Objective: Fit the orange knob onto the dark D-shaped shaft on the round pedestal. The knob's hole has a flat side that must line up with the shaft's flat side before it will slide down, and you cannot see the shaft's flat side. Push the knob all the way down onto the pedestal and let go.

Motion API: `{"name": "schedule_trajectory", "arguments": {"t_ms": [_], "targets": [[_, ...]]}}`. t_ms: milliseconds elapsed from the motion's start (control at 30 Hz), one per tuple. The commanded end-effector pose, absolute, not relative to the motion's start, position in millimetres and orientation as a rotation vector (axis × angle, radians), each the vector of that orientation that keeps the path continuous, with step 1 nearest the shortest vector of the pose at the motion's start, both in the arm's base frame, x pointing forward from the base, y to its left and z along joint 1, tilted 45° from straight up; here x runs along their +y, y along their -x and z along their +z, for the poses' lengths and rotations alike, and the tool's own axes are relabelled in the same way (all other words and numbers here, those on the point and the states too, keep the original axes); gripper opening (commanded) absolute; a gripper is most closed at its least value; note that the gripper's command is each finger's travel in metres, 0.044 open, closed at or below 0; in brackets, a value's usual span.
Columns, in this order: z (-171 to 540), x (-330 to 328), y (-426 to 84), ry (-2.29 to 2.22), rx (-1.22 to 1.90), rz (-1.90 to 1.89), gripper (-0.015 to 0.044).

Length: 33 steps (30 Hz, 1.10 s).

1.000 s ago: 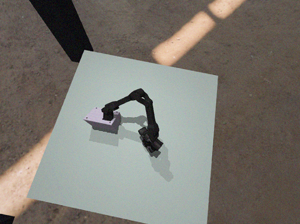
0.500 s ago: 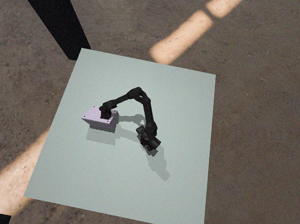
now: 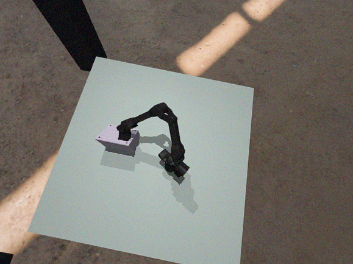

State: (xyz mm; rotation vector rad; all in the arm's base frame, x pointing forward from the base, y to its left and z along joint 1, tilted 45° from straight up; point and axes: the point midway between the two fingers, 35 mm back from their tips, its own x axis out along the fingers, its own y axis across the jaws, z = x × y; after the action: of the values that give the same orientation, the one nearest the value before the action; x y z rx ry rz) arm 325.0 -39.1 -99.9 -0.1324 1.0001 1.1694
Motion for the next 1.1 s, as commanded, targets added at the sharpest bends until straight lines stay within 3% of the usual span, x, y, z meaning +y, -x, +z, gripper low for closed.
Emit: {"name": "schedule_trajectory", "arguments": {"t_ms": [0,1067], "targets": [[-100.5,-37.9,-325.6,0.137,0.992,1.174,0.0000],[-98.3,-40.7,-326.0,0.296,0.873,1.272,0.0000]]}}
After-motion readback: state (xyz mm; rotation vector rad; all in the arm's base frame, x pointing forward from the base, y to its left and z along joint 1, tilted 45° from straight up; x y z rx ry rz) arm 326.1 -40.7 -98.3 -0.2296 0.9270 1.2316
